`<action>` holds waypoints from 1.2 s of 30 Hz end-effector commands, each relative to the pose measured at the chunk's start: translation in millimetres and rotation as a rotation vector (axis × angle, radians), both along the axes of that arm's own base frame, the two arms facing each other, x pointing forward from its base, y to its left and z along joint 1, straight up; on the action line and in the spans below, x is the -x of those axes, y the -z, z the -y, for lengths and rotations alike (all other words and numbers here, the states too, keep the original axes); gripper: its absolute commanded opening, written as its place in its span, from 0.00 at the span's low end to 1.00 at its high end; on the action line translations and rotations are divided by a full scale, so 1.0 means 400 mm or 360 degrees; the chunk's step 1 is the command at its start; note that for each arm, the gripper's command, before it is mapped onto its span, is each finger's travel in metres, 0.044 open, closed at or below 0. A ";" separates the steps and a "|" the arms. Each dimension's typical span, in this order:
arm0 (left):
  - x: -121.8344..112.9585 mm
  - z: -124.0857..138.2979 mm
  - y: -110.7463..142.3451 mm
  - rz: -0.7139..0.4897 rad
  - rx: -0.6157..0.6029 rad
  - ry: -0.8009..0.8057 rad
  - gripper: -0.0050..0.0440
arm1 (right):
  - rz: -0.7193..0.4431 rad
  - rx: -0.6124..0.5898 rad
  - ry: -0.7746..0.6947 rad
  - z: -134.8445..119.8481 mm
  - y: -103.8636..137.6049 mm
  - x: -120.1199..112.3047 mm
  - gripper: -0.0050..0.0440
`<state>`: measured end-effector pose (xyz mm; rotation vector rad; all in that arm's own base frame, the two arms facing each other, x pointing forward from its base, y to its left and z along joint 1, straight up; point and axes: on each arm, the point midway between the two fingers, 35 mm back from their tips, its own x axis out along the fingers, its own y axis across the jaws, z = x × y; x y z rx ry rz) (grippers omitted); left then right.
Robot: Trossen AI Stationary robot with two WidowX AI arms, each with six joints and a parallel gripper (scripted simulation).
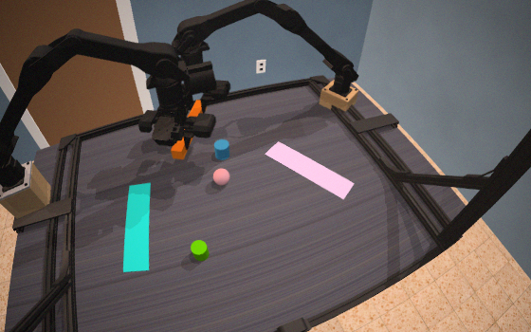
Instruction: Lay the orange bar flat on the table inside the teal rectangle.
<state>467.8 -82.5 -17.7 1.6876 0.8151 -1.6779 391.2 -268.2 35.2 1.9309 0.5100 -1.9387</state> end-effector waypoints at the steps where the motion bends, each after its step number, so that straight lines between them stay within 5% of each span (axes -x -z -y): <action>1: 0.001 0.001 0.003 -0.0007 0.0004 0.0006 0.35 | 0.0007 0.0003 0.0005 0.002 -0.003 -0.003 0.10; 7: 0.001 0.001 0.003 -0.0007 0.0004 0.0006 0.10 | 0.0007 0.0003 0.0005 0.002 -0.003 -0.003 0.35; 15: 0.001 0.001 0.003 -0.0007 0.0004 0.0006 0.10 | 0.0007 0.0003 0.0005 0.002 -0.003 -0.003 0.74; 17: 0.001 0.001 0.003 -0.0007 0.0004 0.0006 0.10 | 0.0007 0.0003 0.0005 0.002 -0.003 -0.003 0.74; 22: 0.001 0.001 0.003 -0.0007 0.0004 0.0006 0.10 | 0.0007 0.0003 0.0005 0.002 -0.003 -0.003 0.98; 30: 0.001 0.001 0.003 -0.0007 0.0004 0.0006 0.10 | 0.0017 -0.0003 0.0006 0.002 -0.007 -0.003 1.00; 36: 0.001 0.001 0.003 -0.0007 0.0004 0.0006 0.10 | 0.0209 -0.0112 0.0007 0.002 -0.076 -0.003 1.00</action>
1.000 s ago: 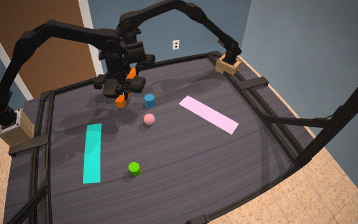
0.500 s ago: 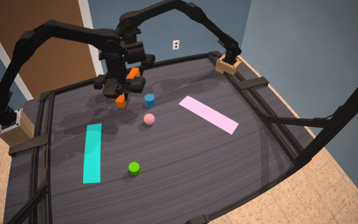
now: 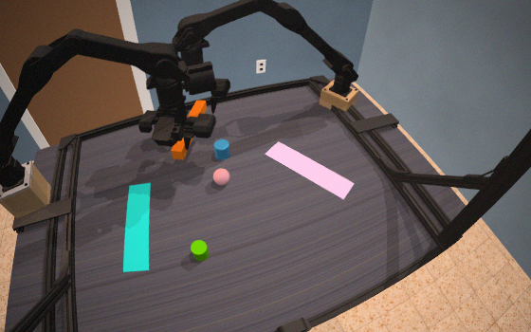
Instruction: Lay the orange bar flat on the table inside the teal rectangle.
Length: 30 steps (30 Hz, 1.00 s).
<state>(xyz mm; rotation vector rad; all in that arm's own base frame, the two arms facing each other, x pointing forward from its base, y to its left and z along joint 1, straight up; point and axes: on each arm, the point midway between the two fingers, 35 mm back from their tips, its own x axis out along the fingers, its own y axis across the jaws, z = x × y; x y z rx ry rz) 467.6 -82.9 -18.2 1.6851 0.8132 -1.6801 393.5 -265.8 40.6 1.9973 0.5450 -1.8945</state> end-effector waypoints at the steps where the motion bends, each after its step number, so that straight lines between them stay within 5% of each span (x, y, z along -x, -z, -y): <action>1: 0.001 0.000 0.001 -0.0004 0.0000 0.0006 0.10 | 0.0167 -0.0057 0.0008 0.008 -0.074 0.003 1.00; 15: 0.001 0.000 0.001 -0.0004 0.0000 0.0006 0.10 | 0.0261 0.0047 -0.0178 -0.001 -0.119 -0.007 1.00; 30: 0.001 0.000 0.001 -0.0004 0.0000 0.0006 0.10 | 0.0576 0.0687 -0.1051 -0.063 -0.332 -0.025 1.00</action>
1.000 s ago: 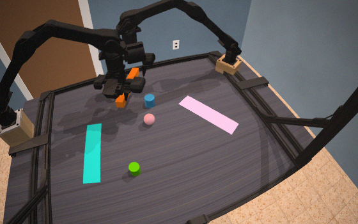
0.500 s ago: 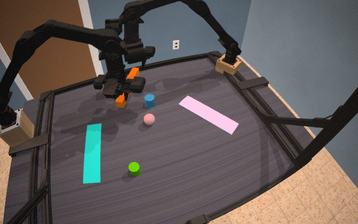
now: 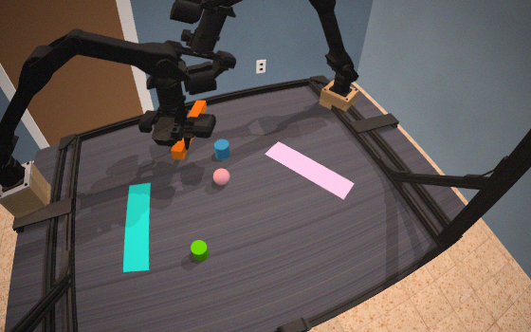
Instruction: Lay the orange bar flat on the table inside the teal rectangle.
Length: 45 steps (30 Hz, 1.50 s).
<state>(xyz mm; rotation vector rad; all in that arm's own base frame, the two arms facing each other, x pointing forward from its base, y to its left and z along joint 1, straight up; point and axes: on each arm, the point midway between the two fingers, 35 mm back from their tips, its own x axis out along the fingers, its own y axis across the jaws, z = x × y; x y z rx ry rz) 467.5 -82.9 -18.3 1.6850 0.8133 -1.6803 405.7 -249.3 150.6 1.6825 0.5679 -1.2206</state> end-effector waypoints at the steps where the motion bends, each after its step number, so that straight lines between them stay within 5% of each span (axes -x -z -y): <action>1: 0.001 0.000 0.001 -0.0004 0.0000 0.0006 0.10 | 0.0076 0.0183 -0.0177 -0.022 -0.057 0.006 1.00; 13: 0.001 0.000 0.001 -0.0004 0.0000 0.0006 0.10 | 0.0257 0.0751 -0.0645 -0.083 -0.200 0.031 1.00; 20: 0.001 0.000 0.001 -0.0004 0.0000 0.0006 0.10 | 0.0288 0.0864 -0.0733 -0.102 -0.225 0.037 1.00; 36: 0.001 0.000 0.001 -0.0004 0.0000 0.0006 0.10 | 0.0557 0.1551 -0.1372 -0.334 -0.336 0.054 1.00; 45: 0.001 0.000 0.001 -0.0004 0.0000 0.0006 0.10 | 0.0740 0.2063 -0.1681 -0.477 -0.390 0.113 1.00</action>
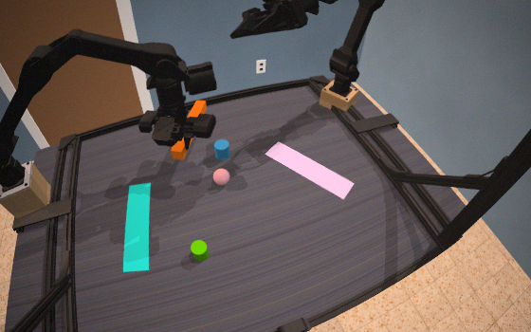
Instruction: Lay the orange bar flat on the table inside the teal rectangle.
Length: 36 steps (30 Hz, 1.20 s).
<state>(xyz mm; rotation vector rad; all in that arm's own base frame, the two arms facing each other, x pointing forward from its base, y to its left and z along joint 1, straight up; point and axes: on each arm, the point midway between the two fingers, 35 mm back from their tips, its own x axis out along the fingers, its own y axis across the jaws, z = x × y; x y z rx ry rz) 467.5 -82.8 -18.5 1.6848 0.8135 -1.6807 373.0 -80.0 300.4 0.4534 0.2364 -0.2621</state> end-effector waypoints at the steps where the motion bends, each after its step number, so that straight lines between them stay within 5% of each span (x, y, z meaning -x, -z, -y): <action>1: 0.001 0.000 0.001 -0.0004 0.0000 0.0006 0.10 | 0.0125 0.0230 -0.0146 -0.068 -0.021 0.040 1.00; 13: 0.001 0.000 0.001 -0.0004 0.0000 0.0006 0.10 | 0.0428 0.0696 -0.0385 -0.191 -0.054 0.134 1.00; 20: 0.002 0.003 0.001 -0.0004 0.0000 0.0003 0.10 | 0.0454 0.0733 -0.0399 -0.200 -0.056 0.143 1.00; 36: 0.122 0.203 -0.006 -0.0004 0.0001 -0.0163 0.10 | 0.0454 0.0733 -0.0399 -0.200 -0.056 0.143 1.00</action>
